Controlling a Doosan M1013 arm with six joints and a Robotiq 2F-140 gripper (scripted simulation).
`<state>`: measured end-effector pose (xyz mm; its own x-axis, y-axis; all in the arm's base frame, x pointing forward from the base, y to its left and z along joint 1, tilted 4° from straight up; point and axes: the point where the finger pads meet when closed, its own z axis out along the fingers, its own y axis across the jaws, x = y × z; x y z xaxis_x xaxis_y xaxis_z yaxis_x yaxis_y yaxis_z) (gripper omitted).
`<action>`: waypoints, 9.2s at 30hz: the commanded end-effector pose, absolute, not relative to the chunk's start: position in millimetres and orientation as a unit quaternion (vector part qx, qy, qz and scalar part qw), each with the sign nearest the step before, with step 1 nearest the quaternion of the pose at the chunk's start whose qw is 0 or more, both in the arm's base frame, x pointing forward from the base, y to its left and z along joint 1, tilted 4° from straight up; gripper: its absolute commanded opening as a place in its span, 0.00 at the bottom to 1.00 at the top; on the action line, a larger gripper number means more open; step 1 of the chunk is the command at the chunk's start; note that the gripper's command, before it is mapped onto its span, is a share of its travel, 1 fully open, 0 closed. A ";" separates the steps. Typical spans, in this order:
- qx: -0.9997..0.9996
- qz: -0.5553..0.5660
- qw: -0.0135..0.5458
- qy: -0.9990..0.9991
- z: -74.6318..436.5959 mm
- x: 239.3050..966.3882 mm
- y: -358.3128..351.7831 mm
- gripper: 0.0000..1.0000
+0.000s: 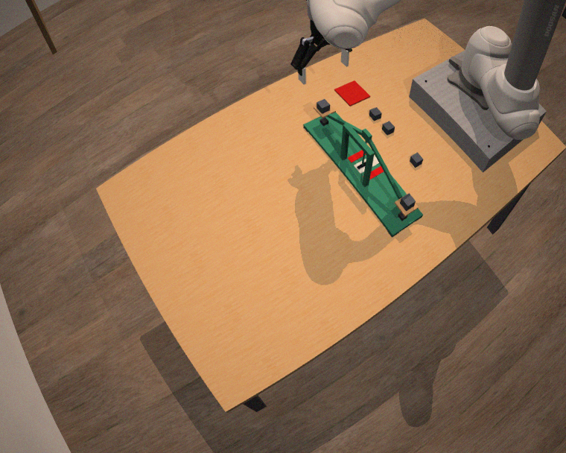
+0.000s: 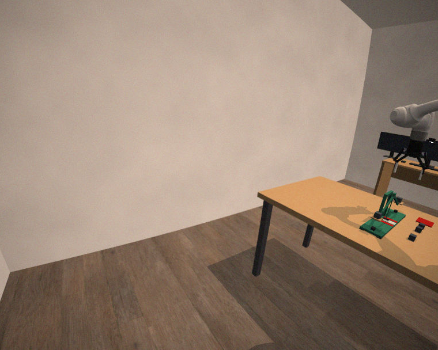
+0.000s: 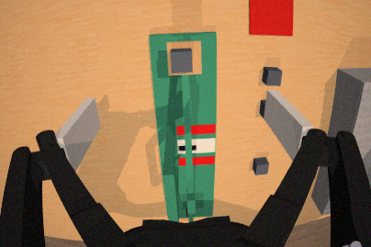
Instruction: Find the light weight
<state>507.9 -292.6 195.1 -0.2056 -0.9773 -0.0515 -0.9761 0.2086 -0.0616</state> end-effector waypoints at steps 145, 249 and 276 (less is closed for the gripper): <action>-0.628 -0.008 0.037 0.777 211.2 349.6 -180.8 1.00; -0.629 -0.008 0.037 0.776 126.9 509.6 -293.2 0.35; -0.629 -0.008 0.037 0.776 94.2 511.8 -292.1 0.35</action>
